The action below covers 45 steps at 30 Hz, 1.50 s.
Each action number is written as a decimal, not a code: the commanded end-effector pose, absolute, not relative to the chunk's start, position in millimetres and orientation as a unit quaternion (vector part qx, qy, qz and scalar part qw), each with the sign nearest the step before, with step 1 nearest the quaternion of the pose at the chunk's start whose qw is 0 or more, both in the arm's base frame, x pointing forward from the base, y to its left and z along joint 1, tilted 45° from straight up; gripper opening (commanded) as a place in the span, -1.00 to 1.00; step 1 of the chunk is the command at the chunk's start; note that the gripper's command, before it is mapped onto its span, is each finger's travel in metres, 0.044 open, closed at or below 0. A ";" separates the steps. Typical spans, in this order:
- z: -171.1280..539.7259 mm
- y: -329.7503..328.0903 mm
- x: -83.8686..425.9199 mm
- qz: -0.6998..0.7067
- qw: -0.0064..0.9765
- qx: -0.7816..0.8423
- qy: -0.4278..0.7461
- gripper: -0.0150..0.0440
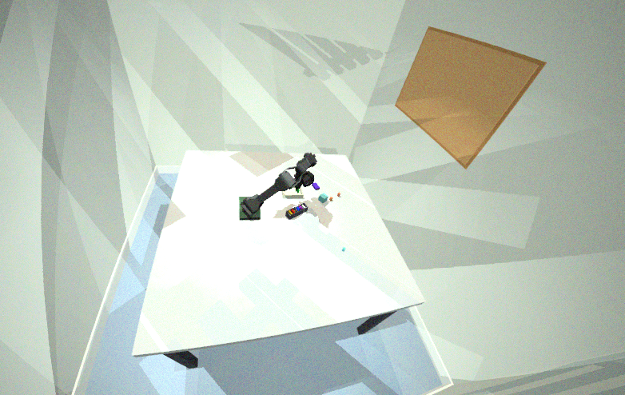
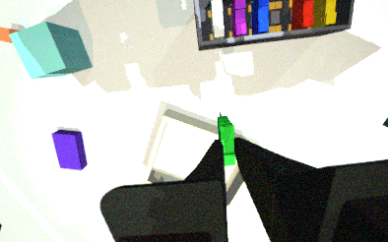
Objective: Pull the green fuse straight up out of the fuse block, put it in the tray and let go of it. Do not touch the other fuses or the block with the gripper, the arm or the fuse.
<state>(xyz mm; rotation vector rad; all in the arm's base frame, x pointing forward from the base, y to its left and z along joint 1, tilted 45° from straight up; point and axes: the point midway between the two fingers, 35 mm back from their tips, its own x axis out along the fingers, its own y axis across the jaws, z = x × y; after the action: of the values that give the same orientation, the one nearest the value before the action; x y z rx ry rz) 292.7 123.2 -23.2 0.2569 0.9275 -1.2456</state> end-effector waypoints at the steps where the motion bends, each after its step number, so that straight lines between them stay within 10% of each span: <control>1: -37.8 139.2 290.9 -0.560 0.706 0.117 0.418 -0.49; 41: -106.7 144.4 283.8 -0.562 0.706 0.116 0.415 -0.49; 45: -104.3 147.2 283.2 -0.563 0.704 0.119 0.416 -0.14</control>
<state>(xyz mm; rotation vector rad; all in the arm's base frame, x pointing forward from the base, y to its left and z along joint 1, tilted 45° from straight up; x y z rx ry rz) 283.3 146.5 -104.8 0.2640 0.9248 -1.2536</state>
